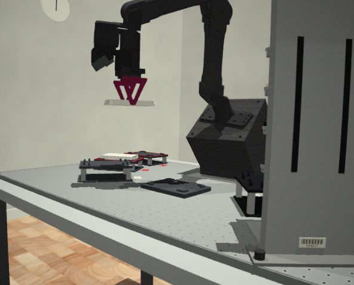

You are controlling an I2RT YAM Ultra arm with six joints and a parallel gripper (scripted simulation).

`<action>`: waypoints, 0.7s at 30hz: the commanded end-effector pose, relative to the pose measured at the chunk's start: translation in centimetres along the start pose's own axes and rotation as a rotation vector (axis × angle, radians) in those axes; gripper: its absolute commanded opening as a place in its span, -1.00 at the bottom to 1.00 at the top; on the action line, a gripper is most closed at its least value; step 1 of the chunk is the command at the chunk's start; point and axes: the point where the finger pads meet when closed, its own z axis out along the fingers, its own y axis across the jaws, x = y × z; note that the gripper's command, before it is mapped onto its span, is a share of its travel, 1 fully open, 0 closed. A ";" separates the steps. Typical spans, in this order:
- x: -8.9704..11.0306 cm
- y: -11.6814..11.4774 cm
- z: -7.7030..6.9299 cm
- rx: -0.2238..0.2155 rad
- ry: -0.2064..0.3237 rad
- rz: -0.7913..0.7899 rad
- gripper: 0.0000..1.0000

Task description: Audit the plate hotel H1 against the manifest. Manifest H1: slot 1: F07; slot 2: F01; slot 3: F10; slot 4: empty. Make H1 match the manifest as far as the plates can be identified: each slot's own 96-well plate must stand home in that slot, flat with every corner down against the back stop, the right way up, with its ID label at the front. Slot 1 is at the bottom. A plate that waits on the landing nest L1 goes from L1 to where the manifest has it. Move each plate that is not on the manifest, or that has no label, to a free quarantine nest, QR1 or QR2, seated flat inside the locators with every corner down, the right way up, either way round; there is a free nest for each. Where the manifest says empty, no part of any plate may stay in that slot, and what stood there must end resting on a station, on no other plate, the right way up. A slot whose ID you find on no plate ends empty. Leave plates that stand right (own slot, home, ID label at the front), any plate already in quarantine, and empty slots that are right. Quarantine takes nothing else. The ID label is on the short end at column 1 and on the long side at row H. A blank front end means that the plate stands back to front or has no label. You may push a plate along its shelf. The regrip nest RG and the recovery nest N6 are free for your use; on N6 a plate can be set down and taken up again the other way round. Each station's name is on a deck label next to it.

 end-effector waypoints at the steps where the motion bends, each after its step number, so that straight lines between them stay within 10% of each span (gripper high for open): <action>1: -0.5 -0.1 -0.6 -0.016 -0.021 -0.038 0.72; 21: -1.8 -5.5 -0.5 -0.015 -0.020 0.045 0.72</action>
